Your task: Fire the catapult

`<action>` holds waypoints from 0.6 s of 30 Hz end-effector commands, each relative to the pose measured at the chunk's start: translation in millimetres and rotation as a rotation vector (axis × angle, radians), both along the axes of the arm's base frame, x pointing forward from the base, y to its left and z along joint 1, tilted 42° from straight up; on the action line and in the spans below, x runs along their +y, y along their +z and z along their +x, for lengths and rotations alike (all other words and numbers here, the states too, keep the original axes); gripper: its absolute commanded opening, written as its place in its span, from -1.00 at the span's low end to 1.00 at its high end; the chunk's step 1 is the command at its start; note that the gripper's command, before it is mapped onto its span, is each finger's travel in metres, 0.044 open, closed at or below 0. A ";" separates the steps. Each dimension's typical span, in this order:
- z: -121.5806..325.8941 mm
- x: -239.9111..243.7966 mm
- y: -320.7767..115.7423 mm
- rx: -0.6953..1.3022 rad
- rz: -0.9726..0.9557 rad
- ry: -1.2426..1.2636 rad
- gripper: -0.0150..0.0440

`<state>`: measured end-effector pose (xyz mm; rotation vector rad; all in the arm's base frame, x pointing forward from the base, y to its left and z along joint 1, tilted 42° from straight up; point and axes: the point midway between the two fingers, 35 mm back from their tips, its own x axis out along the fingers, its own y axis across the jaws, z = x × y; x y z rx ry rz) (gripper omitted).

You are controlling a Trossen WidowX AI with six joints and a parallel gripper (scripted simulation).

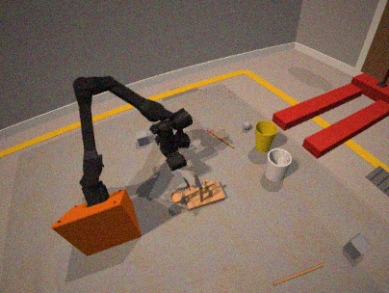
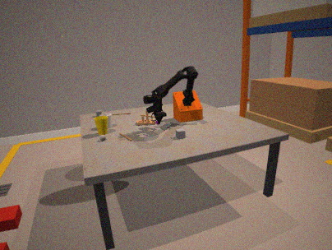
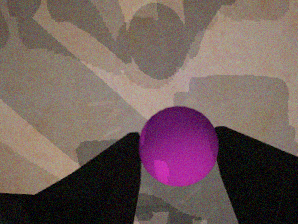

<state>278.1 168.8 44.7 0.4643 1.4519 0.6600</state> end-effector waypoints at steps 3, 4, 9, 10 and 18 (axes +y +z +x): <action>1.4 -20.2 23.5 0.002 -0.005 0.010 -0.49; 0.9 -24.0 28.1 0.004 -0.006 0.012 -0.49; -3.6 -42.9 52.0 0.015 -0.004 0.020 -0.49; -4.9 -46.5 57.0 0.017 -0.003 0.022 -0.49; -10.4 -59.3 74.1 0.026 0.002 0.027 -0.49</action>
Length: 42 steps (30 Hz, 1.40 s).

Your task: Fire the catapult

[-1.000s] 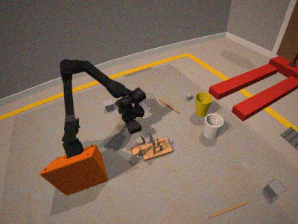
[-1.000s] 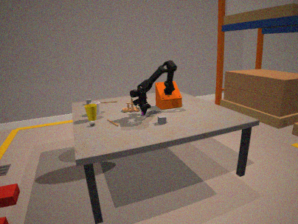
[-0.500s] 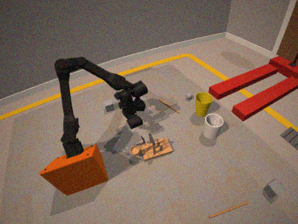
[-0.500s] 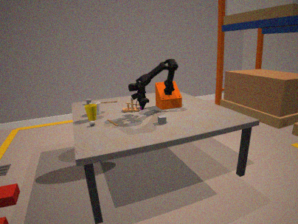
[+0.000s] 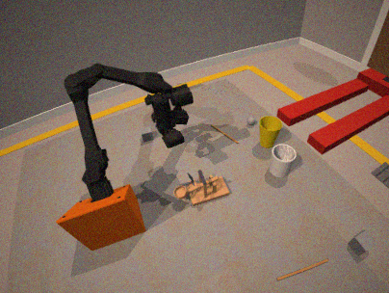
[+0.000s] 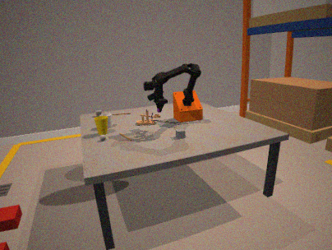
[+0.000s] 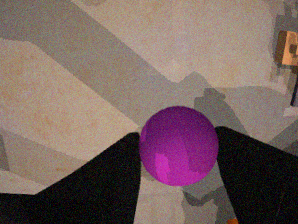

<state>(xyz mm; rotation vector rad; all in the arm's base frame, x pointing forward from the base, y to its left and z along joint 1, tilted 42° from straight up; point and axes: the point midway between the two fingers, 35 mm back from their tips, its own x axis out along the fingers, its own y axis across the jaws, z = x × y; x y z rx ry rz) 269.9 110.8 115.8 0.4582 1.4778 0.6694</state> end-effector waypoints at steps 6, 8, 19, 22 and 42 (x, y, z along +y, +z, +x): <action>4.2 -16.4 -18.0 0.053 -0.023 0.017 -0.49; 6.0 -22.1 -25.9 0.071 -0.031 0.021 -0.49; 9.0 -53.9 -69.4 0.177 -0.059 0.052 -0.49; 7.5 -62.6 -81.2 0.207 -0.061 0.063 -0.49; -12.5 -101.3 -141.6 0.360 -0.028 0.129 -0.49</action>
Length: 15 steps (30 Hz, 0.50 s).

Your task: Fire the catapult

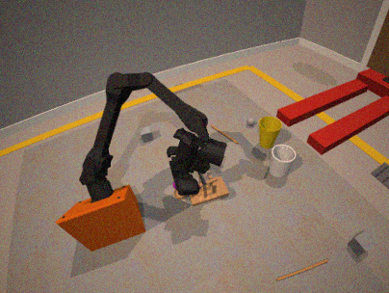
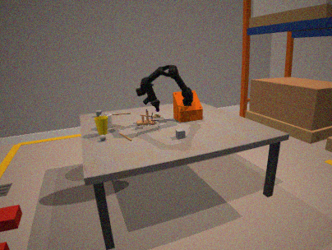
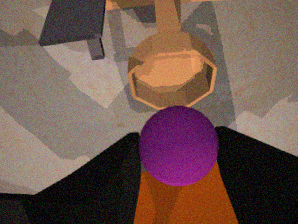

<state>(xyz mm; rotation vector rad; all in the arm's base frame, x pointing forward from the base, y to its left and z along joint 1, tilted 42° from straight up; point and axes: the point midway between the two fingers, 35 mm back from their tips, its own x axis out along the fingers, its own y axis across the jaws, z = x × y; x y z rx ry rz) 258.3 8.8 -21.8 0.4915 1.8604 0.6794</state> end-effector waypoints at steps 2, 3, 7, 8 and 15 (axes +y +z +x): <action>-1.2 5.4 -9.1 0.002 0.003 0.014 -0.49; -1.5 7.8 -11.8 0.002 0.004 0.014 -0.49; -1.6 8.9 -13.0 0.002 0.004 0.014 -0.49; -1.6 9.2 -13.4 0.002 0.004 0.014 -0.49; -2.0 15.4 -19.9 0.002 0.004 0.014 -0.49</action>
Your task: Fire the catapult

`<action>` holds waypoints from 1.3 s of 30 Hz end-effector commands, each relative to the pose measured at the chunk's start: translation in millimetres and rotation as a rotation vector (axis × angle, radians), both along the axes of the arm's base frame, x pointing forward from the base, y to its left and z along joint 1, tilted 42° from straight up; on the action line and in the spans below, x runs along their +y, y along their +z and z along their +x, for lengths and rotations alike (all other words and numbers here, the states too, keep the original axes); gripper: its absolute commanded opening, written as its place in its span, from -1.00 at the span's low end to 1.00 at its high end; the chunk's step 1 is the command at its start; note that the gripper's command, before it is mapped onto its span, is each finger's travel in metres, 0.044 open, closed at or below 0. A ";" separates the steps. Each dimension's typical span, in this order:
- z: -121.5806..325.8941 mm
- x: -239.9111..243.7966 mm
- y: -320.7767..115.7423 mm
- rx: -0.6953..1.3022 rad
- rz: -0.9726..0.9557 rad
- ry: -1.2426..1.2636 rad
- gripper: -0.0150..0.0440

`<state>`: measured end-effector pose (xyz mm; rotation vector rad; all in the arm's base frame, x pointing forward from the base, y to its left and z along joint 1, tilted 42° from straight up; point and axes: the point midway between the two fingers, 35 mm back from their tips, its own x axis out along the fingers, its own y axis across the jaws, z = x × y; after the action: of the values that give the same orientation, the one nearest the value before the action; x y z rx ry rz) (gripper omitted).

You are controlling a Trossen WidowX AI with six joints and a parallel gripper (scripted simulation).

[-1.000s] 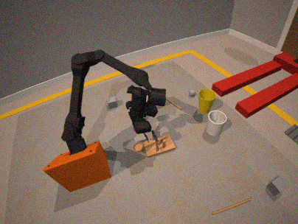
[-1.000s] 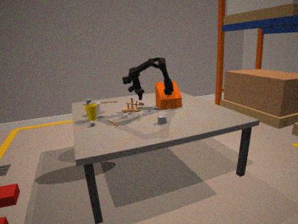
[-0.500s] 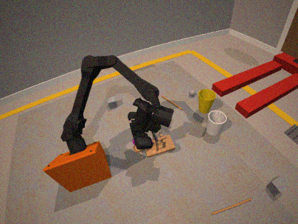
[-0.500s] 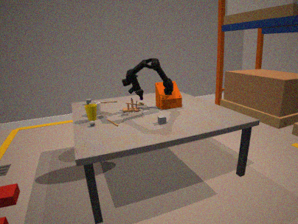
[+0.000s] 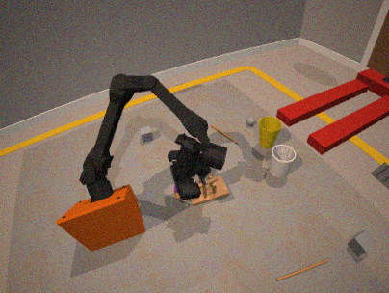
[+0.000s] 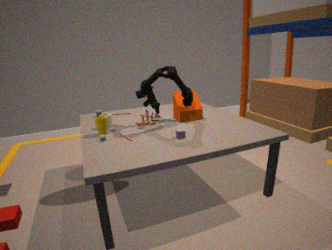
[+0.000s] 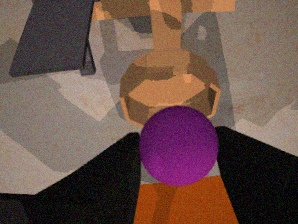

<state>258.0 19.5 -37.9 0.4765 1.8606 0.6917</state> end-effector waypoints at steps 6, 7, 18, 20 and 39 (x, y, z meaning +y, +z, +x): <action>-0.1 4.0 -3.8 -0.001 0.000 0.001 -0.49; -0.1 4.0 -3.8 -0.001 0.000 0.001 -0.49; -0.1 4.0 -3.8 -0.001 0.000 0.001 0.22; 0.5 2.3 -2.1 -0.001 0.000 0.001 0.40; 73.9 -75.8 50.0 -0.179 -0.100 -0.167 1.00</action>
<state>306.3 -50.3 14.3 0.4796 1.7380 0.5648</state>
